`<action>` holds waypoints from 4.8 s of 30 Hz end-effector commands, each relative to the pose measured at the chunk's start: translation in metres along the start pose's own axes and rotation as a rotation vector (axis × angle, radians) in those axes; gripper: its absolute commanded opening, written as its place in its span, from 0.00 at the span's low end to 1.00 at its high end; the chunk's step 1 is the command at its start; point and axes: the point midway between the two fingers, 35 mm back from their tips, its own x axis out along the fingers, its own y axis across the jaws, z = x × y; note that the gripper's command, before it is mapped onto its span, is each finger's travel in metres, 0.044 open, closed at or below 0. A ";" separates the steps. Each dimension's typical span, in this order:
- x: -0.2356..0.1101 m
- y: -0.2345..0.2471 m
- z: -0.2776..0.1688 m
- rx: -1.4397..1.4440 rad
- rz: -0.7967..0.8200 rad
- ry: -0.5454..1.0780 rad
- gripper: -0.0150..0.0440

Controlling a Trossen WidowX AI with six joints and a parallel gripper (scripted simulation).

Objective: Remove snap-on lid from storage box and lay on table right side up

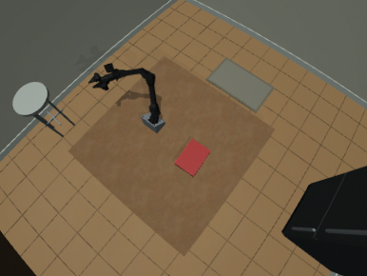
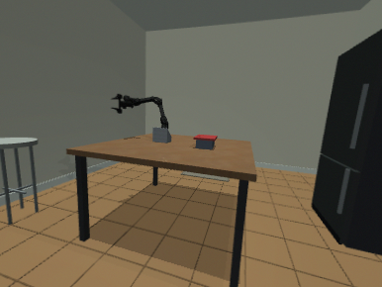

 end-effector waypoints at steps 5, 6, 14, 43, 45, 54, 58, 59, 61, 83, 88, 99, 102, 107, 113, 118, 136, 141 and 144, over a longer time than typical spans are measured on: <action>0.014 -0.039 0.051 0.109 -0.043 -0.107 0.71; 0.017 -0.050 0.066 0.140 -0.051 -0.139 0.67; 0.023 -0.107 0.168 0.381 -0.064 -0.365 0.65; -0.150 -0.156 0.554 1.261 0.910 -1.052 0.65; -0.176 -0.145 0.578 1.301 1.062 -1.038 0.65; -0.277 -0.089 0.643 1.375 1.640 -0.806 0.65; -0.331 -0.049 0.661 1.365 1.917 -0.551 0.65; -0.344 -0.038 0.663 1.358 1.977 -0.474 0.65; -0.359 -0.025 0.665 1.347 2.041 -0.377 0.65; -0.428 0.075 0.666 1.261 2.245 0.225 0.65; -0.429 0.111 0.668 1.260 2.251 0.226 0.65; -0.432 0.116 0.676 1.260 2.246 0.226 0.65; -0.434 0.118 0.680 1.260 2.245 0.226 0.65; -0.437 0.122 0.686 1.260 2.242 0.225 0.65; -0.441 0.126 0.694 1.260 2.242 0.225 0.65; -0.445 0.131 0.699 1.260 2.243 0.225 0.65; -0.458 0.148 0.718 1.258 2.255 0.227 0.65; -0.459 0.149 0.719 1.258 2.256 0.227 0.52; -0.459 0.149 0.719 1.258 2.256 0.227 0.49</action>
